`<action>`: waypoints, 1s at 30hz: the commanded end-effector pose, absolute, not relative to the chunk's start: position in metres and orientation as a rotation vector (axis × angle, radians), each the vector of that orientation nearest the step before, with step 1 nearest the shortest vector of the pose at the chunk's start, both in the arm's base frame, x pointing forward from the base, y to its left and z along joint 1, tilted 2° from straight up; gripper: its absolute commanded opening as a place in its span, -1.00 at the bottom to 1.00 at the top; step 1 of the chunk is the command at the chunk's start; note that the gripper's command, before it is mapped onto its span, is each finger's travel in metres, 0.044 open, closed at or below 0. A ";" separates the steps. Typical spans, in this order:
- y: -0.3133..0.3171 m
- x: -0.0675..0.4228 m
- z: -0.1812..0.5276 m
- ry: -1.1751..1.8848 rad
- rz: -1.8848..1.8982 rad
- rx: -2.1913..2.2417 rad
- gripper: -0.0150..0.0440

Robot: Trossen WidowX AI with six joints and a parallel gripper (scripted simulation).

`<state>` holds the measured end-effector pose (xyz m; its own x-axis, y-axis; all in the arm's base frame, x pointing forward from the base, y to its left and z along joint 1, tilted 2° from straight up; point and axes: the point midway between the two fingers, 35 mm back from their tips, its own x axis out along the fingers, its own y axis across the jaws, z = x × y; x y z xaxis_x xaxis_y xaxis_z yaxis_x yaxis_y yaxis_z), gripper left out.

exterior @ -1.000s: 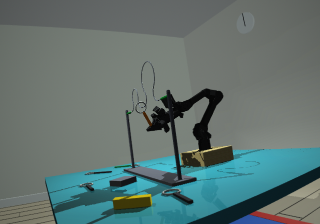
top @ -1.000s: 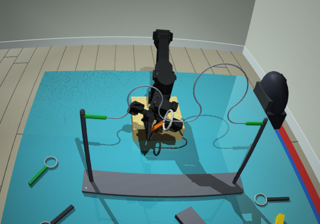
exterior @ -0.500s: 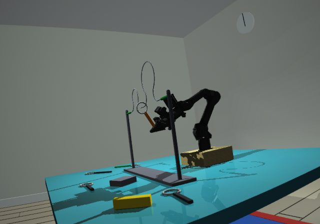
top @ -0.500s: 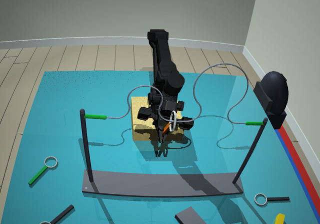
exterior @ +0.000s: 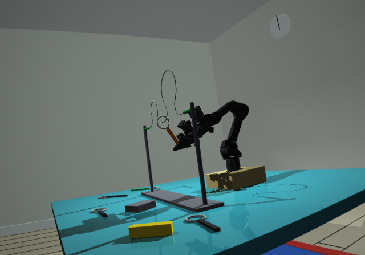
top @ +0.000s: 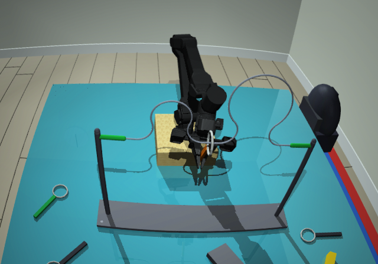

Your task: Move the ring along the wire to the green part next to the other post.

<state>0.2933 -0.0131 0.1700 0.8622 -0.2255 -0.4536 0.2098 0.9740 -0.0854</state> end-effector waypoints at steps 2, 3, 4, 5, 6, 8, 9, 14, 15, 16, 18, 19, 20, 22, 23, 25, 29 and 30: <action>-0.007 0.294 0.171 0.477 -0.230 -0.014 -1.00; -0.006 0.295 0.171 0.477 -0.229 -0.011 -1.00; -0.004 0.295 0.171 0.477 -0.228 -0.008 -1.00; -0.003 0.295 0.171 0.477 -0.227 -0.004 -1.00; -0.001 0.295 0.171 0.477 -0.226 0.000 -1.00; 0.002 0.295 0.171 0.477 -0.224 0.010 -1.00; 0.003 0.296 0.171 0.477 -0.222 0.015 -1.00; 0.012 0.297 0.171 0.476 -0.212 0.051 -1.00; 0.014 0.297 0.171 0.476 -0.210 0.060 -1.00; 0.017 0.297 0.171 0.476 -0.207 0.070 -1.00; 0.021 0.297 0.171 0.476 -0.201 0.093 -1.00; 0.024 0.298 0.172 0.476 -0.197 0.104 -1.00; 0.026 0.298 0.172 0.476 -0.194 0.117 -1.00; 0.031 0.298 0.172 0.475 -0.186 0.146 -1.00; 0.034 0.299 0.173 0.475 -0.181 0.162 -1.00; 0.040 0.299 0.174 0.475 -0.172 0.194 -1.00; 0.052 0.301 0.177 0.473 -0.151 0.268 -1.00; 0.055 0.301 0.178 0.473 -0.145 0.288 -1.00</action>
